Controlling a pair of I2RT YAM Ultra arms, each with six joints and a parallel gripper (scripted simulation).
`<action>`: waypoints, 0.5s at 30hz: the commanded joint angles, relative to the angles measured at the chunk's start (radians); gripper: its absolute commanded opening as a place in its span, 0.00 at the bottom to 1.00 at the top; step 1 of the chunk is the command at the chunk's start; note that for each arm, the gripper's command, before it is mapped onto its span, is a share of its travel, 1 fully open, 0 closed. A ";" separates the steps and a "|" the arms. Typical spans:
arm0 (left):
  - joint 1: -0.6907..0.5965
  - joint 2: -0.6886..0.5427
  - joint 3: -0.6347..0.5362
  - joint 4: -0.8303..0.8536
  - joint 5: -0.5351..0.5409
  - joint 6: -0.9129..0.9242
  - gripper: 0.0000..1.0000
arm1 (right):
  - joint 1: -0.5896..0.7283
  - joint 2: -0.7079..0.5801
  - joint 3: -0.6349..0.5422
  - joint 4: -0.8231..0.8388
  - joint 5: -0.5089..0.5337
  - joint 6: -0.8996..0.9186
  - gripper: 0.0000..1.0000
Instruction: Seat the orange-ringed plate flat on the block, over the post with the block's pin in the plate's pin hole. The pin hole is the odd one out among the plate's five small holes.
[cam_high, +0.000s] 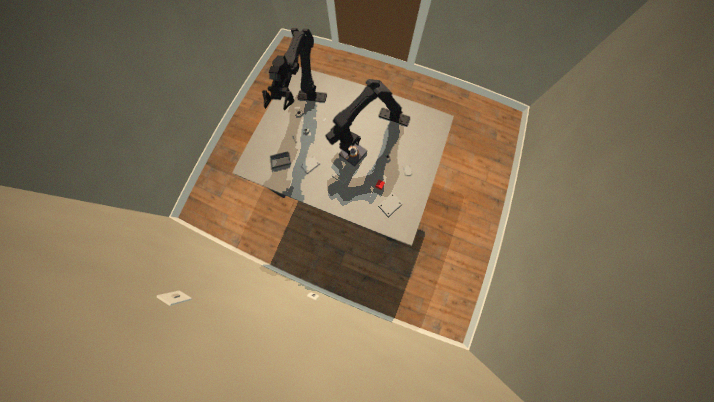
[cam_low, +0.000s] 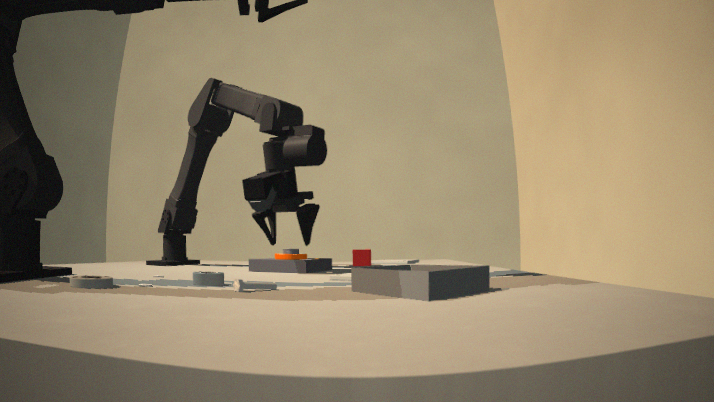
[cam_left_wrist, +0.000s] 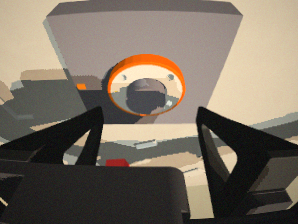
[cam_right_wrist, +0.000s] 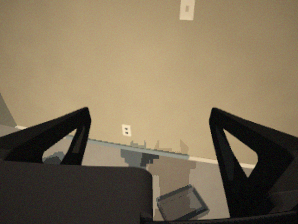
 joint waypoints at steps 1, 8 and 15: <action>0.002 -0.044 0.075 -0.083 -0.001 0.001 0.78 | 0.007 -0.013 0.049 0.020 -0.007 -0.009 1.00; 0.002 -0.026 0.154 -0.134 0.000 0.000 0.78 | 0.007 -0.013 0.049 0.020 -0.007 -0.009 1.00; 0.003 -0.054 0.107 -0.137 0.000 0.000 0.78 | 0.007 -0.013 0.049 0.020 -0.007 -0.009 1.00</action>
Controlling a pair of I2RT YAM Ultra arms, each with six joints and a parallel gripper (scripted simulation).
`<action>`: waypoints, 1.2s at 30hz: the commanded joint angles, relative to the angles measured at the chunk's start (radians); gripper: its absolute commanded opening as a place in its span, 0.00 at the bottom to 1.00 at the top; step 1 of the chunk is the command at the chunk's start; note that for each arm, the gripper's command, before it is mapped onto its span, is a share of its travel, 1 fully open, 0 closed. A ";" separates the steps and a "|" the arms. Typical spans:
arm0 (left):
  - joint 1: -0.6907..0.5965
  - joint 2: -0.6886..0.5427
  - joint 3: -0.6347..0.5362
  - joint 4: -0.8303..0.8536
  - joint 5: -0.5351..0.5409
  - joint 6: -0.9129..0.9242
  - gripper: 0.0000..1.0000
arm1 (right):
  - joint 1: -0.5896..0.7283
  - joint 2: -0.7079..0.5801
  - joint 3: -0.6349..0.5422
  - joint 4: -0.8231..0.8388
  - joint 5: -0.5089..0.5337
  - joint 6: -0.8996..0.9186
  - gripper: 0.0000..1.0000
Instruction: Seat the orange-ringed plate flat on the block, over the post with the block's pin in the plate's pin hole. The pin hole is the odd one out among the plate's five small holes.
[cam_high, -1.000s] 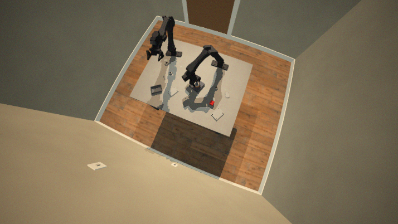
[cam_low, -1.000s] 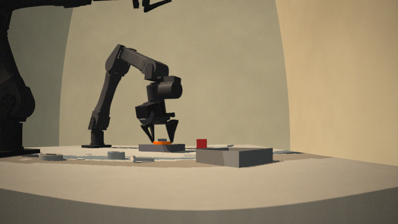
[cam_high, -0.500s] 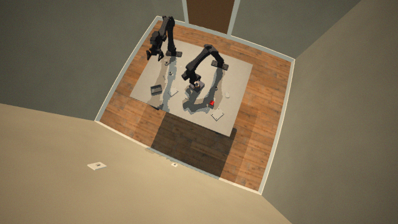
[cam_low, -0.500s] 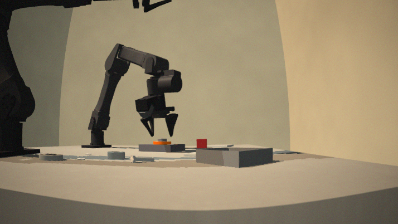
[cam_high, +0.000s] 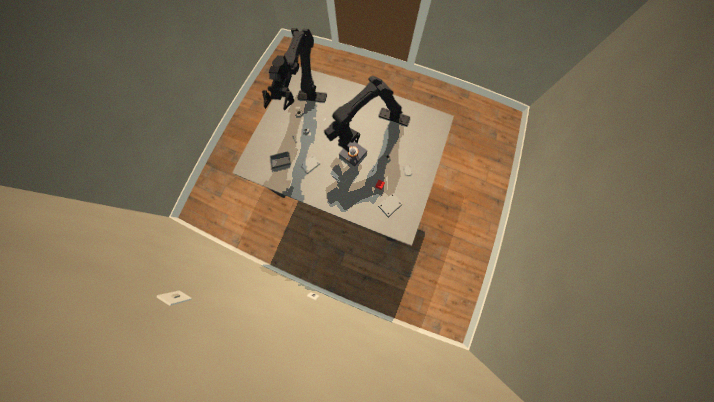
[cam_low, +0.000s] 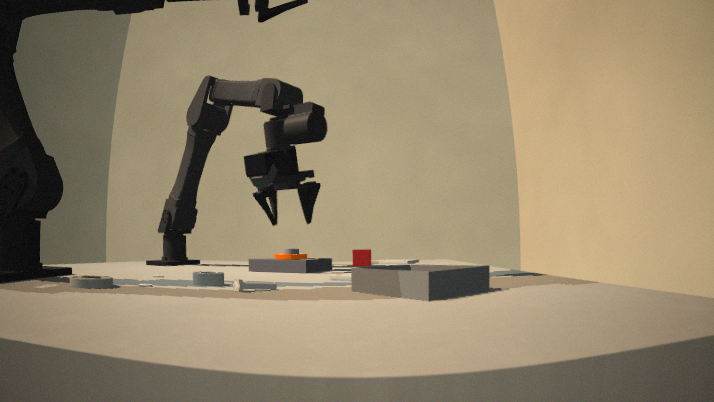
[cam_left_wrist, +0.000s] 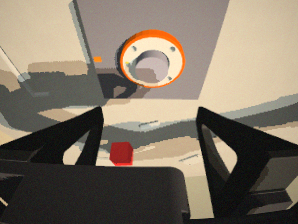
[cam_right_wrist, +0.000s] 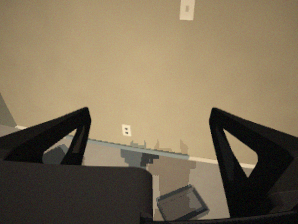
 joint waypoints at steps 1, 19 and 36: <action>0.003 -0.028 -0.022 -0.010 0.000 -0.001 0.78 | 0.007 -0.013 0.049 0.020 -0.007 -0.009 1.00; 0.191 -0.196 -0.021 0.303 0.121 -0.360 0.78 | -0.002 0.018 0.046 0.027 0.007 -0.013 1.00; 0.312 -0.426 -0.002 0.657 0.200 -0.738 0.78 | 0.002 0.006 0.001 0.028 0.008 -0.014 1.00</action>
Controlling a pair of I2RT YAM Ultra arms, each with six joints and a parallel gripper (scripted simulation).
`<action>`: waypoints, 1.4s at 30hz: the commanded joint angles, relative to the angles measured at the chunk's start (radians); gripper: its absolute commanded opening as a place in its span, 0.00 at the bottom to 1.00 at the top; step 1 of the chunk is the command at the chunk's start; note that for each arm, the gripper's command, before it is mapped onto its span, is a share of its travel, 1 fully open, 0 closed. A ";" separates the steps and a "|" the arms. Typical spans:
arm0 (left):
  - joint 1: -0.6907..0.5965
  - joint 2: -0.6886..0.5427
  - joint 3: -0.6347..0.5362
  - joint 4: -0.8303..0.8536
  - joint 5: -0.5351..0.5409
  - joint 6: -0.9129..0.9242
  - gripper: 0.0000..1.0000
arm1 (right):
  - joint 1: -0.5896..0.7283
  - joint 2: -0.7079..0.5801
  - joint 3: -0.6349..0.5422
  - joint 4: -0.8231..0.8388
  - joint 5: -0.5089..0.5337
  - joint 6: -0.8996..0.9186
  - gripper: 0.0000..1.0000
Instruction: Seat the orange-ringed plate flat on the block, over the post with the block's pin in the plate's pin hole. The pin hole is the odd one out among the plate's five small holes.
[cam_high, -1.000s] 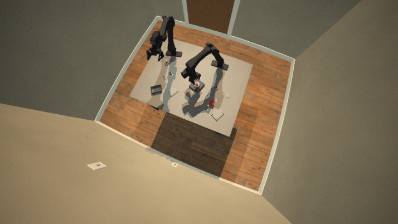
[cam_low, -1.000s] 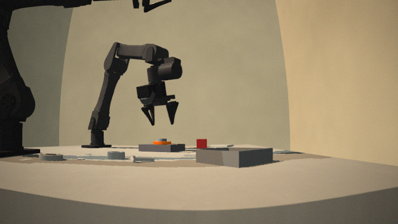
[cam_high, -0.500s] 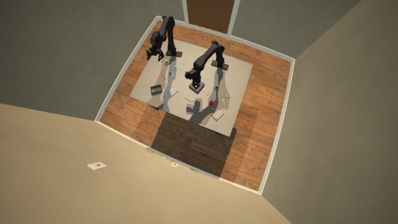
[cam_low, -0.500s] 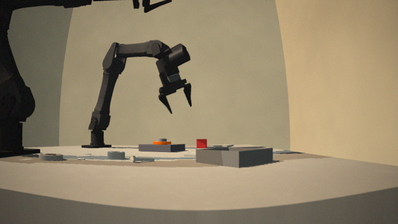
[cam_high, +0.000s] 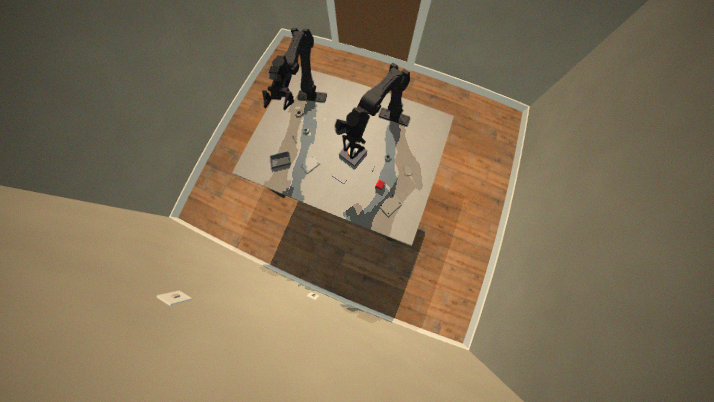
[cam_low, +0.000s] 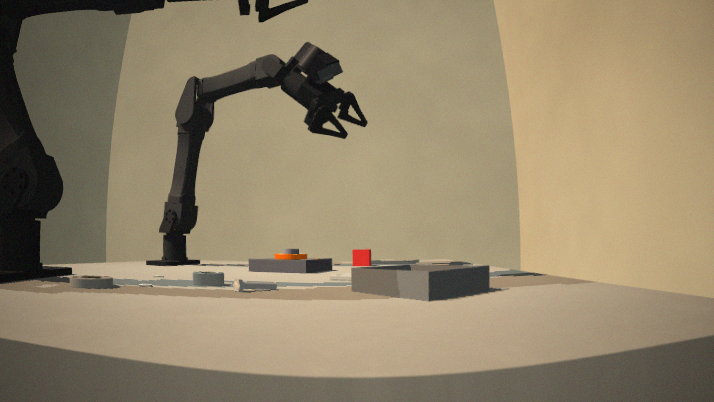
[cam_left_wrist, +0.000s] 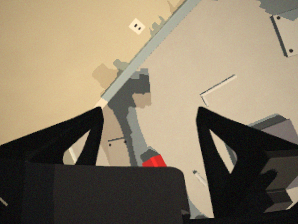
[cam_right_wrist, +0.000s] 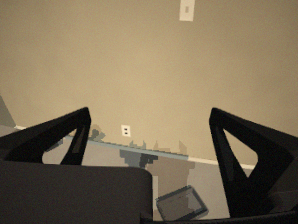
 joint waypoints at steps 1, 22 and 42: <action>0.044 -0.130 -0.018 0.107 0.031 -0.112 0.78 | 0.001 0.006 -0.003 0.024 0.007 -0.010 1.00; 0.304 -0.639 -0.065 0.577 0.159 -0.648 0.78 | 0.004 -0.027 -0.003 0.024 0.009 -0.012 1.00; 0.294 -0.661 -0.706 0.821 0.106 -0.665 0.78 | 0.007 -0.018 0.018 0.022 0.008 -0.012 1.00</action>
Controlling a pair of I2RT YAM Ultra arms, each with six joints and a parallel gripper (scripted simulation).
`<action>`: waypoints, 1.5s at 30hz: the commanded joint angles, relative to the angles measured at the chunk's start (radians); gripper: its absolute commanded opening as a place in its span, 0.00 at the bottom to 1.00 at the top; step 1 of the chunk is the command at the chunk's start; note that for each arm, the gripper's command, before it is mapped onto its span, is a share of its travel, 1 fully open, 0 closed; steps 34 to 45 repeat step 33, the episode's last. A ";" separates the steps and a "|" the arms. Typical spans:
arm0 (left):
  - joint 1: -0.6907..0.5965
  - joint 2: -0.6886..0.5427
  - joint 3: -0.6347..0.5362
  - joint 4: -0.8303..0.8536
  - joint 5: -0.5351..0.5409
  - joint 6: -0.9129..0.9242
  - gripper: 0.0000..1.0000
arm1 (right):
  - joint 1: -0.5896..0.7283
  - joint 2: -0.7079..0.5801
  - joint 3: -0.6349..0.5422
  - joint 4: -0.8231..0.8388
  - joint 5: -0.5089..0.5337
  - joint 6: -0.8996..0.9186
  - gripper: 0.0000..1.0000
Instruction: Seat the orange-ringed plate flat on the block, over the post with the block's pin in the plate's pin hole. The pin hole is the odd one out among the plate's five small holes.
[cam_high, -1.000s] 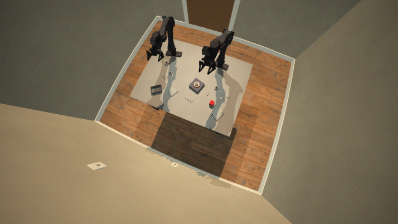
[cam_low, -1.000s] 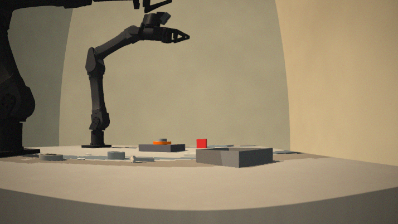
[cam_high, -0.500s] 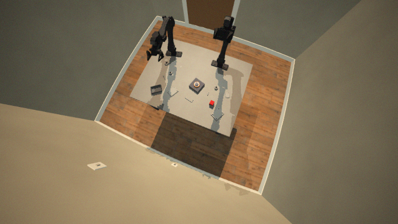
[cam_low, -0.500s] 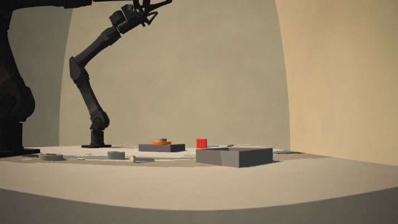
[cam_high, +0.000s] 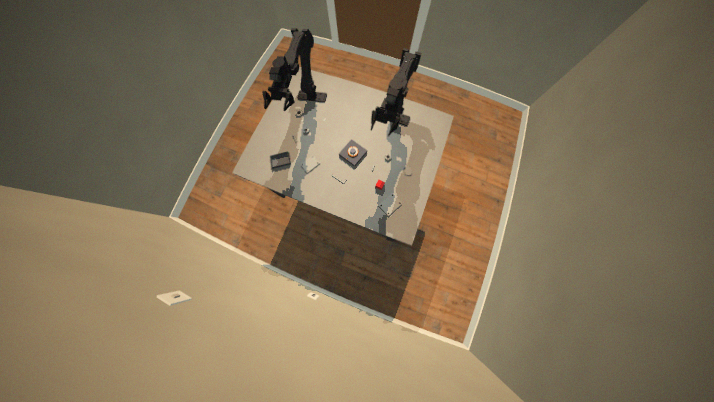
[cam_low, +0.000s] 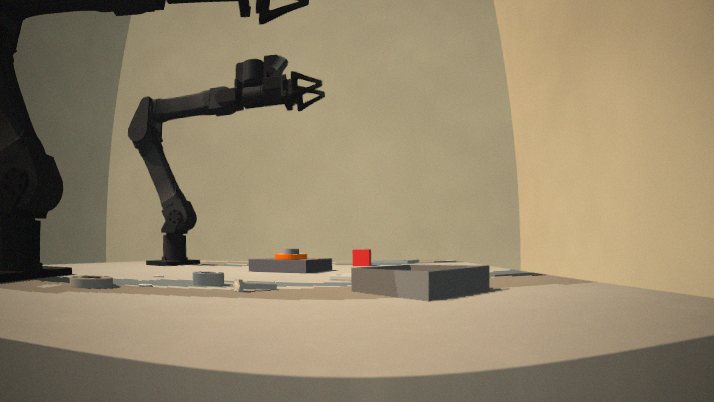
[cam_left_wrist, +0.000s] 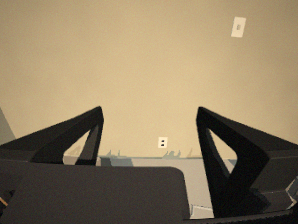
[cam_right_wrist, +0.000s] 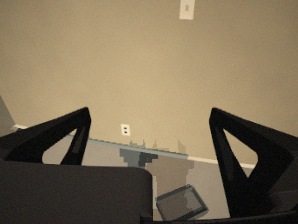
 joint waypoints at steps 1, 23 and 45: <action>0.013 -0.021 -0.040 0.016 0.008 -0.006 0.78 | 0.006 -0.019 0.028 0.016 0.006 -0.009 1.00; 0.002 -0.030 -0.029 -0.004 0.018 0.013 0.78 | 0.008 -0.010 0.042 0.007 0.007 -0.009 1.00; 0.002 -0.030 -0.029 -0.004 0.018 0.013 0.78 | 0.008 -0.010 0.042 0.007 0.007 -0.009 1.00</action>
